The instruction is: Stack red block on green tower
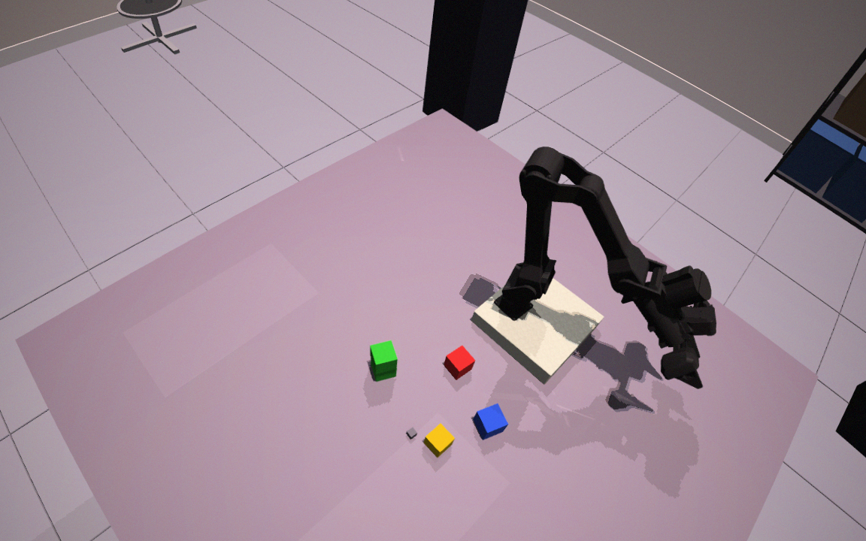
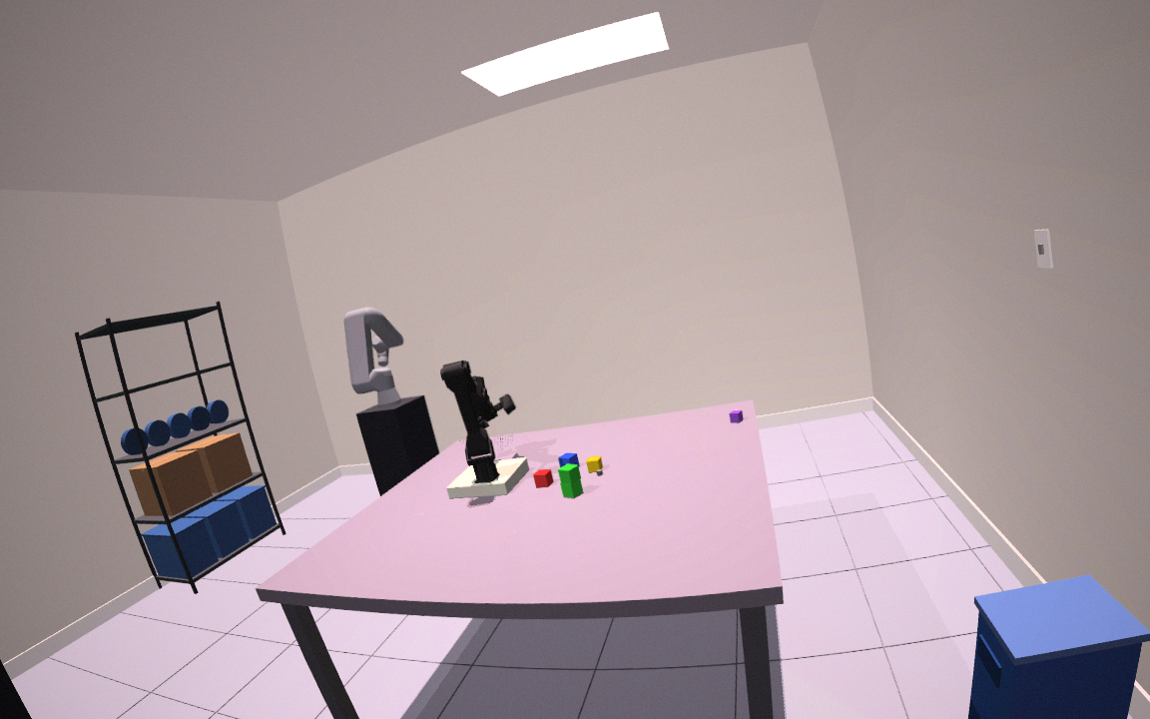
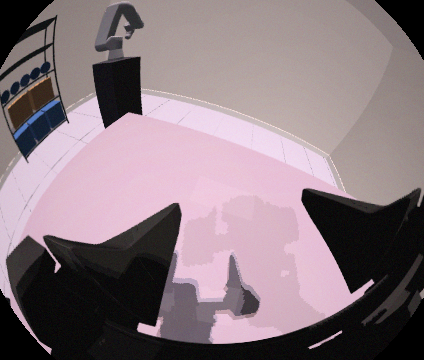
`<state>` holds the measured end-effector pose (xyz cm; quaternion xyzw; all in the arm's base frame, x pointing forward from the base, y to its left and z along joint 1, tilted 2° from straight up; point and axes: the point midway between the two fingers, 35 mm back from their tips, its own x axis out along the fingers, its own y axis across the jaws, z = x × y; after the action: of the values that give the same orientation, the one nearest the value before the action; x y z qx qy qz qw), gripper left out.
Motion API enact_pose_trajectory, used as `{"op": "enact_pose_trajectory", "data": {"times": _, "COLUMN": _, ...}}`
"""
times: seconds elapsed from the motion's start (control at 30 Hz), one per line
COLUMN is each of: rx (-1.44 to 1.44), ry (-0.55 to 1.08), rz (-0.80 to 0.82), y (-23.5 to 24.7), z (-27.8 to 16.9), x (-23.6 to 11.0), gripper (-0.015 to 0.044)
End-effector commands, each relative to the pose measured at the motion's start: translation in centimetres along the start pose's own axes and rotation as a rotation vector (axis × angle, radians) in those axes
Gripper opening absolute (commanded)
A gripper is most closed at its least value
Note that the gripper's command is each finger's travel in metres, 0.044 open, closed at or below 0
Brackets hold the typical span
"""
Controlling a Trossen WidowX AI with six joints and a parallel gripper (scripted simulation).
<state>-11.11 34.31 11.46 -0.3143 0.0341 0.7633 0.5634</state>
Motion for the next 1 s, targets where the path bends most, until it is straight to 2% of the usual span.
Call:
{"op": "enact_pose_trajectory", "data": {"times": 0.0, "rx": 0.084, "ry": 0.082, "rz": -0.063, "y": -3.5, "z": -1.7, "x": 0.1, "gripper": 0.044}}
{"op": "enact_pose_trajectory", "data": {"times": 0.47, "rx": 0.369, "ry": 0.346, "rz": -0.261, "y": -12.9, "z": -8.8, "x": -2.6, "gripper": 0.044}}
{"op": "enact_pose_trajectory", "data": {"times": 0.97, "rx": 0.734, "ry": 0.59, "rz": -0.457, "y": -19.2, "z": -16.6, "x": -9.3, "gripper": 0.044}}
